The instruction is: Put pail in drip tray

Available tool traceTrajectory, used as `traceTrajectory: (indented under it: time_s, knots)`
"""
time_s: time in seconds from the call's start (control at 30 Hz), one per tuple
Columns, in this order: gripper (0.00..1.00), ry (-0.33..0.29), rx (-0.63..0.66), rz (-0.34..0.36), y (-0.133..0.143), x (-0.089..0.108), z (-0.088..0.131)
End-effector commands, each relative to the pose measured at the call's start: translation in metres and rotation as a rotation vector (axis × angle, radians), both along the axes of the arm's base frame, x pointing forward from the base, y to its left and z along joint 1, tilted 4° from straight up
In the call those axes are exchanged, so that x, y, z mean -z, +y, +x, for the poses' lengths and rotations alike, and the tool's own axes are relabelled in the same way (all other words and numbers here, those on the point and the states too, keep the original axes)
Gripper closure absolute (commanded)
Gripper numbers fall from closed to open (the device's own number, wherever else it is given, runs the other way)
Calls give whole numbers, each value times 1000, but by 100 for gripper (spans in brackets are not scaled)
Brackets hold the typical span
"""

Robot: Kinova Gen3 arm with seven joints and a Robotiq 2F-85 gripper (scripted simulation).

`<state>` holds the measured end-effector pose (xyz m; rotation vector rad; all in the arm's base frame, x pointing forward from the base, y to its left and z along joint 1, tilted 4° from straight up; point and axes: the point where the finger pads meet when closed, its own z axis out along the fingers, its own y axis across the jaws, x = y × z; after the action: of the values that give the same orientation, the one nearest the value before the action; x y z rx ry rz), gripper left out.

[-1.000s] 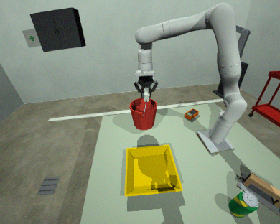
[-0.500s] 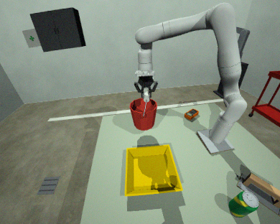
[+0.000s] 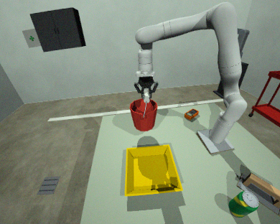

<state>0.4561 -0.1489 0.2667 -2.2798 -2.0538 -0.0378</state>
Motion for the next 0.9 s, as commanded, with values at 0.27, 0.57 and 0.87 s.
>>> traceTrajectory:
  time_s: [0.27,0.57,0.87]
  knots:
    - [90,-3,-3,-1,12,-2,0]
    - [90,-3,-3,-1,28,-3,0]
    - [90,-3,-3,-1,43,-4,0]
